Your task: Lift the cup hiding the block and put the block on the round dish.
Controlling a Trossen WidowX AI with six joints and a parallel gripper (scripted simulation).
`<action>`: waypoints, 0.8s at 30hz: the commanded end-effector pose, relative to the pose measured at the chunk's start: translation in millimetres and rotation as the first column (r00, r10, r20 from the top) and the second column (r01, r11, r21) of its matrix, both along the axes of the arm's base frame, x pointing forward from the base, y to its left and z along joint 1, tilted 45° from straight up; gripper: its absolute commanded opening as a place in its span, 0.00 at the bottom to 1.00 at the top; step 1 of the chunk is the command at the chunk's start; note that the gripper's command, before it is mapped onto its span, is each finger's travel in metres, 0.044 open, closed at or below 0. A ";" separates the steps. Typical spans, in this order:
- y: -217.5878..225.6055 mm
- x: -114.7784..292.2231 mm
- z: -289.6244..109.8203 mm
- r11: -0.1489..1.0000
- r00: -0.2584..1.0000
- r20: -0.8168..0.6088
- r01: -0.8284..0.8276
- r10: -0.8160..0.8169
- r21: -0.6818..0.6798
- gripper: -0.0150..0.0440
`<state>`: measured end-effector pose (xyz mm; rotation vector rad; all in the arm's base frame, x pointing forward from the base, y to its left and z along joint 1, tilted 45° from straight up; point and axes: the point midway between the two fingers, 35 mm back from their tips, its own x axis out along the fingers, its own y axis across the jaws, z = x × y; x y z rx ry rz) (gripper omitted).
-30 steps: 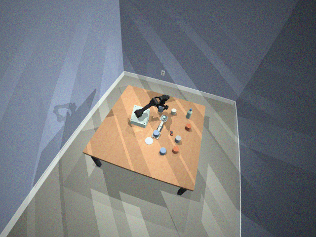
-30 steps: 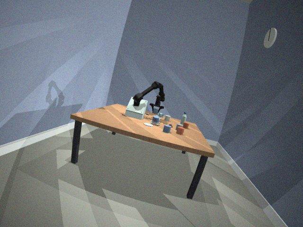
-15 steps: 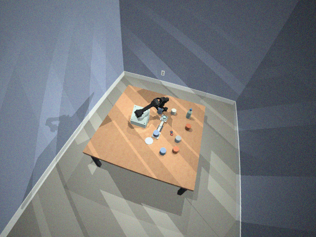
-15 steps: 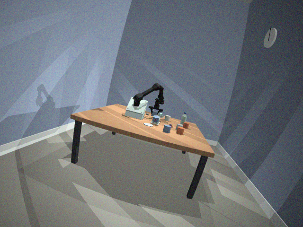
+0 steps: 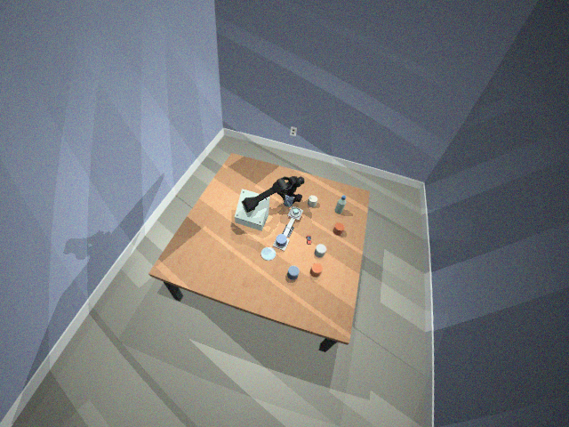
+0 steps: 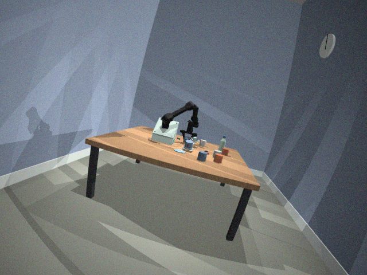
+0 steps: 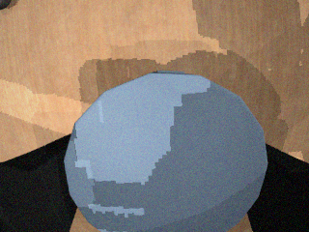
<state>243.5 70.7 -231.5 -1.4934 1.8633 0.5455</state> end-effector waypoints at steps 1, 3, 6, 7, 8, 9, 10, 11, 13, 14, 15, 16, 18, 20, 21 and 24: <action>0.1 0.0 0.1 1.000 1.000 0.001 0.001 -0.001 -0.001 0.34; 0.1 0.0 0.1 1.000 1.000 0.001 0.001 -0.001 -0.001 0.43; 0.1 0.0 0.1 1.000 1.000 0.001 0.001 -0.001 -0.001 0.57; 0.1 0.0 0.1 1.000 1.000 0.001 0.001 -0.001 -0.001 0.61; 0.1 0.0 0.1 1.000 1.000 0.001 0.001 -0.001 -0.001 0.65; 0.1 0.0 0.1 1.000 1.000 0.001 0.001 -0.001 -0.001 0.70; 0.1 0.0 0.1 1.000 1.000 0.001 0.001 -0.001 -0.001 0.74; 0.1 0.0 0.1 1.000 1.000 0.001 0.001 -0.001 -0.001 0.79; 0.1 0.0 0.1 1.000 1.000 0.001 0.001 -0.001 -0.001 0.88; 0.1 0.0 0.1 1.000 1.000 0.001 0.001 -0.001 -0.001 0.92; 2.1 0.6 2.2 1.000 1.000 0.001 0.001 -0.001 -0.001 0.97; 8.3 1.9 8.4 1.000 1.000 0.001 0.000 0.000 0.000 1.00; 28.6 5.0 30.0 1.000 1.000 0.002 -0.003 0.003 0.000 1.00; 36.6 5.5 39.1 1.000 1.000 0.002 -0.004 0.004 -0.001 1.00; 36.6 5.5 39.1 1.000 1.000 0.002 -0.004 0.004 -0.001 1.00; 36.6 5.5 39.1 1.000 1.000 0.002 -0.004 0.004 -0.001 1.00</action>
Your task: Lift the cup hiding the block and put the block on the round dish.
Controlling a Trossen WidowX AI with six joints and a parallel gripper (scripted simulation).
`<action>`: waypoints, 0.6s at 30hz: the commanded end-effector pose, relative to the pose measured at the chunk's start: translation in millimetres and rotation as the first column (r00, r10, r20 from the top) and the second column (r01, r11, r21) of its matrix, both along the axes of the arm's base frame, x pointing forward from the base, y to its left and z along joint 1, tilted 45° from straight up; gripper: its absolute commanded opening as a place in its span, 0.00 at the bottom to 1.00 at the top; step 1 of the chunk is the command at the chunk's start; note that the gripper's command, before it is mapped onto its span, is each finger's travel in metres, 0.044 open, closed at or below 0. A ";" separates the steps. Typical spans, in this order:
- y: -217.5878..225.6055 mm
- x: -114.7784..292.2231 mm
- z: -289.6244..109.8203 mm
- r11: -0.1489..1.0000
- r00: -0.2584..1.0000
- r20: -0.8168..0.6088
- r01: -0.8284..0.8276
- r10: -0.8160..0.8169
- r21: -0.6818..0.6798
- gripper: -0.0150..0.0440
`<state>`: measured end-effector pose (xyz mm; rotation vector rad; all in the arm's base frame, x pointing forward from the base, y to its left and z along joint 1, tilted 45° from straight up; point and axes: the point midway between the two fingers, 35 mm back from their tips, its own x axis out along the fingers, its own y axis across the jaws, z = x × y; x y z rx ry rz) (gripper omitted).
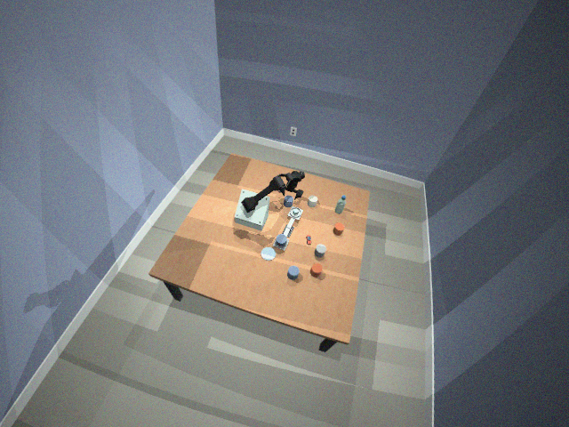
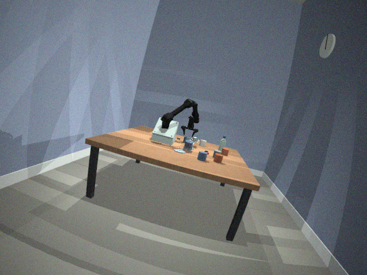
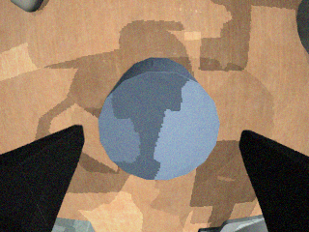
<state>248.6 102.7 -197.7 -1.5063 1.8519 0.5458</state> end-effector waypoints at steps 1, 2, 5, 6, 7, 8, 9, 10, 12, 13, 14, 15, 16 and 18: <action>4.7 0.4 5.4 1.000 1.000 -0.003 0.009 -0.009 0.000 1.00; 4.6 0.7 5.7 1.000 1.000 -0.001 0.011 -0.011 0.000 0.96; 3.5 5.8 11.4 0.999 0.999 0.030 0.039 -0.039 0.001 0.82; 2.7 8.8 14.9 0.998 0.997 0.048 0.057 -0.057 0.001 0.78; 1.3 12.4 19.3 0.997 0.995 0.069 0.078 -0.078 0.001 0.73; -0.5 16.2 24.2 0.995 0.991 0.092 0.101 -0.101 0.001 0.69; -2.4 20.0 29.2 0.992 0.986 0.115 0.125 -0.124 0.001 0.69; -4.4 23.8 34.2 0.989 0.980 0.138 0.148 -0.147 0.002 0.69; -8.7 30.8 44.6 0.981 0.965 0.178 0.192 -0.190 0.006 0.69; -10.8 33.6 49.3 0.978 0.959 0.195 0.210 -0.208 0.009 0.69; -12.6 36.1 53.3 0.974 0.952 0.209 0.226 -0.223 0.011 0.69; -14.4 38.3 57.1 0.971 0.946 0.222 0.241 -0.238 0.013 0.69; -16.3 40.5 61.0 0.967 0.939 0.235 0.255 -0.252 0.016 0.69; -20.2 44.8 68.7 0.958 0.924 0.261 0.284 -0.280 0.021 0.69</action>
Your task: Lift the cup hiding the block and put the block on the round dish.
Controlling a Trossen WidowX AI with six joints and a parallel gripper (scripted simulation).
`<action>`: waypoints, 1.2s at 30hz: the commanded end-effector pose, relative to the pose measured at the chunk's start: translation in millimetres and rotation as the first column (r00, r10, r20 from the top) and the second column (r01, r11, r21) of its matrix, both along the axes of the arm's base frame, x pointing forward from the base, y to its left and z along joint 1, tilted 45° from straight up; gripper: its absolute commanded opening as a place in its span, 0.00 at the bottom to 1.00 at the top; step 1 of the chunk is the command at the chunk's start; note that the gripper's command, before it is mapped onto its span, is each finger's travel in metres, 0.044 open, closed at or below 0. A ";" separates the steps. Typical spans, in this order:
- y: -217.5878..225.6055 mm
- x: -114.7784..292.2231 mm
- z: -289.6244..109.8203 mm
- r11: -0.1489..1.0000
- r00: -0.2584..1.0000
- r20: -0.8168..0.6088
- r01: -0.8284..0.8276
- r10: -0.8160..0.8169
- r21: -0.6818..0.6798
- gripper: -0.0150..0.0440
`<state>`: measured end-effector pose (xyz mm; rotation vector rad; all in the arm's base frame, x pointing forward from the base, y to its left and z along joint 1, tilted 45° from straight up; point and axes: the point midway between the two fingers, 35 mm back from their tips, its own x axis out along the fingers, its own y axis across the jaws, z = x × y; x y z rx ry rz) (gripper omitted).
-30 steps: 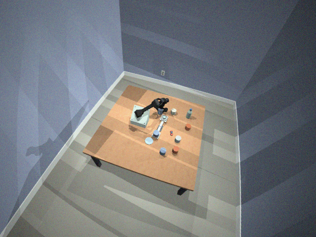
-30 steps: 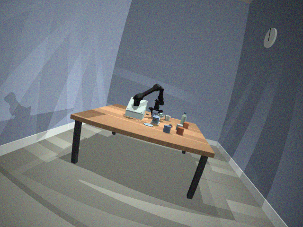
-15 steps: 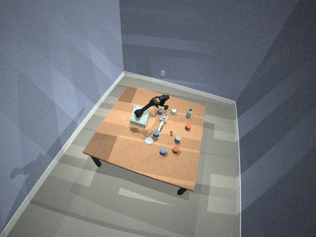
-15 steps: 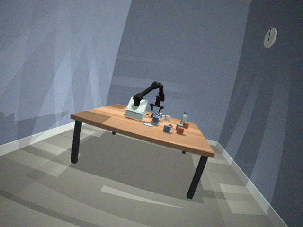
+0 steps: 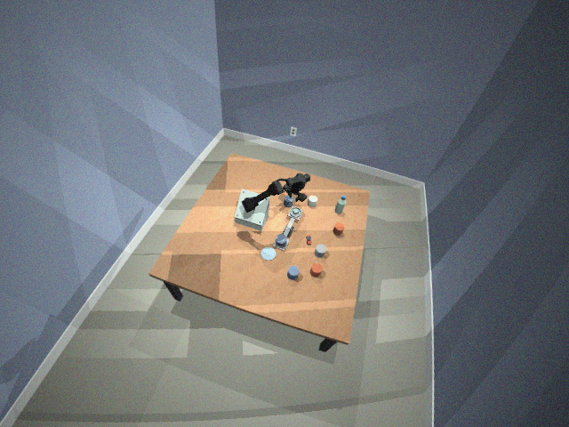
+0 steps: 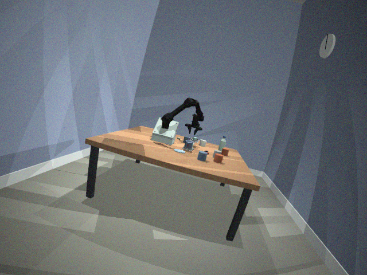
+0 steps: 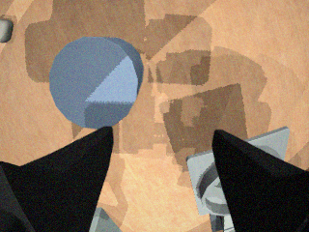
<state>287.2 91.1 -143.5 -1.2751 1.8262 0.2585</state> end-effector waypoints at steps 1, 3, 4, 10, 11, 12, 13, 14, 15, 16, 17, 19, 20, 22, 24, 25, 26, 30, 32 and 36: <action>-10.6 8.3 18.4 0.997 0.995 0.062 0.074 -0.073 -0.011 0.69; -14.8 12.2 26.1 0.994 0.991 0.089 0.105 -0.103 -0.011 0.69; -15.5 13.9 27.5 0.995 0.991 0.091 0.104 -0.103 -0.011 0.69; -31.5 26.0 49.9 0.979 0.964 0.181 0.201 -0.194 -0.023 0.69; -34.2 27.2 53.3 0.975 0.957 0.198 0.220 -0.211 -0.024 0.69; -36.9 28.3 56.8 0.971 0.950 0.214 0.239 -0.228 -0.025 0.69; -39.6 29.4 60.3 0.966 0.942 0.231 0.258 -0.245 -0.026 0.69; -42.7 30.6 64.2 0.960 0.932 0.249 0.279 -0.264 -0.027 0.69; -46.3 31.8 68.6 0.953 0.920 0.270 0.303 -0.285 -0.027 0.69; -49.9 32.9 73.0 0.945 0.907 0.290 0.326 -0.305 -0.026 0.69; -52.7 33.8 76.5 0.939 0.896 0.307 0.344 -0.320 -0.026 0.69; -55.0 34.4 79.2 0.933 0.888 0.319 0.358 -0.332 -0.025 0.69; -55.0 34.4 79.2 0.933 0.888 0.319 0.358 -0.332 -0.025 0.69; -55.0 34.4 79.2 0.933 0.888 0.319 0.358 -0.332 -0.025 0.69; -55.0 34.4 79.2 0.933 0.888 0.319 0.358 -0.332 -0.025 0.69; -55.8 34.3 78.4 0.933 0.888 0.319 0.358 -0.332 -0.025 0.69; -58.3 34.0 75.8 0.933 0.888 0.319 0.358 -0.332 -0.025 0.69; -65.5 32.8 68.5 0.933 0.888 0.320 0.358 -0.332 -0.026 0.69; -65.7 32.8 68.3 0.933 0.888 0.320 0.358 -0.332 -0.026 0.69; -69.4 32.4 64.4 0.933 0.888 0.320 0.358 -0.332 -0.026 0.69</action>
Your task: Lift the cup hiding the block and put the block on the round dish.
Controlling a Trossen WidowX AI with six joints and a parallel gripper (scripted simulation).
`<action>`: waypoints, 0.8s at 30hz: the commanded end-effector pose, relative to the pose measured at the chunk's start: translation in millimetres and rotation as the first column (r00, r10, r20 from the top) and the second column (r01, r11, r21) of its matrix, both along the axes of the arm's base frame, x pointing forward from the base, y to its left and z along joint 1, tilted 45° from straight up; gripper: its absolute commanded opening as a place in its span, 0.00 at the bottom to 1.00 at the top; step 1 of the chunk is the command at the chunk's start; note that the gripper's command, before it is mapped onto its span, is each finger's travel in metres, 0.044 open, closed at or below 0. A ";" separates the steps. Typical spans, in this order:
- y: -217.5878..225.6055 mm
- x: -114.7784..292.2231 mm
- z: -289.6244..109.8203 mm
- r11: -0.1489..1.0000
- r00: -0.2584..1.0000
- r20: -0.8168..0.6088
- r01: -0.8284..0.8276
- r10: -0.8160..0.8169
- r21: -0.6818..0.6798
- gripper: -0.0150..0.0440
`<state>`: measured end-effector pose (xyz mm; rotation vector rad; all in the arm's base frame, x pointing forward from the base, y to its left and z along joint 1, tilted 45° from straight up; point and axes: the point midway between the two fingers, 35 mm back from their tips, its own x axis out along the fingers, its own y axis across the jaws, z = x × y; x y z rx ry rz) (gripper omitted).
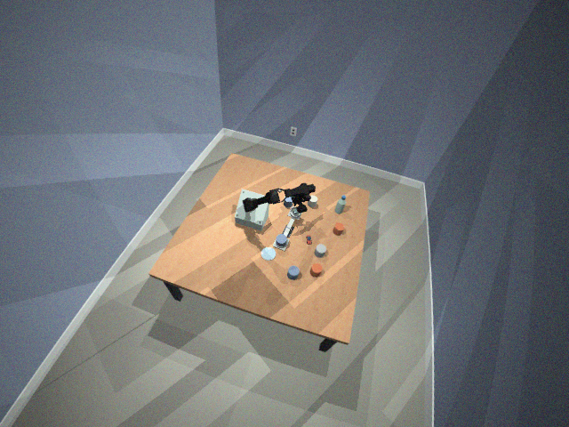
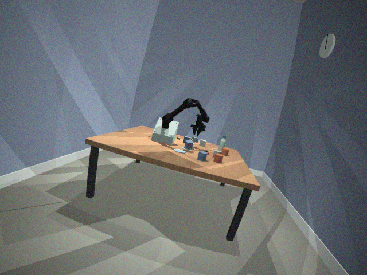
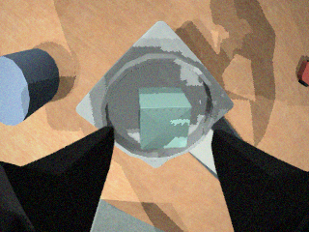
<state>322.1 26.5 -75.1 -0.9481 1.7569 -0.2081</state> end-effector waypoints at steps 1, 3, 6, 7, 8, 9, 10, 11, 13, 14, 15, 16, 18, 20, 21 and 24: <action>-6.0 -2.6 -5.2 1.000 1.000 -0.006 -0.003 0.003 -0.006 0.69; -8.3 -2.9 -7.6 1.000 1.000 -0.006 -0.003 0.003 -0.006 0.69; -11.6 -3.4 -11.1 1.000 1.000 -0.006 -0.003 0.003 -0.006 0.69; -12.8 -3.5 -12.3 1.000 1.000 -0.006 -0.003 0.003 -0.006 0.69; -13.9 -3.7 -13.4 1.000 1.000 -0.006 -0.003 0.003 -0.006 0.69; -15.0 -3.9 -14.6 1.000 1.000 -0.006 -0.003 0.003 -0.006 0.69; -16.2 -4.1 -15.7 1.000 1.000 -0.006 -0.003 0.003 -0.007 0.69; -17.3 -4.3 -16.9 1.000 1.000 -0.006 -0.003 0.003 -0.007 0.69; -19.6 -4.7 -19.2 1.000 1.000 -0.006 -0.003 0.003 -0.007 0.69; -20.7 -4.9 -20.3 1.000 1.000 -0.006 -0.003 0.003 -0.007 0.69; -21.8 -5.2 -21.4 1.000 1.000 -0.006 -0.003 0.003 -0.007 0.69; -23.0 -5.4 -22.5 1.000 1.000 -0.006 -0.003 0.003 -0.007 0.69; -25.2 -5.9 -24.8 1.000 1.000 -0.006 -0.003 0.003 -0.008 0.69; -26.7 -6.2 -26.2 1.000 1.000 -0.006 -0.003 0.003 -0.008 0.69; -26.9 -6.3 -26.4 1.000 1.000 -0.006 -0.003 0.003 -0.008 0.69; -26.9 -6.3 -26.4 1.000 1.000 -0.006 -0.003 0.003 -0.008 0.56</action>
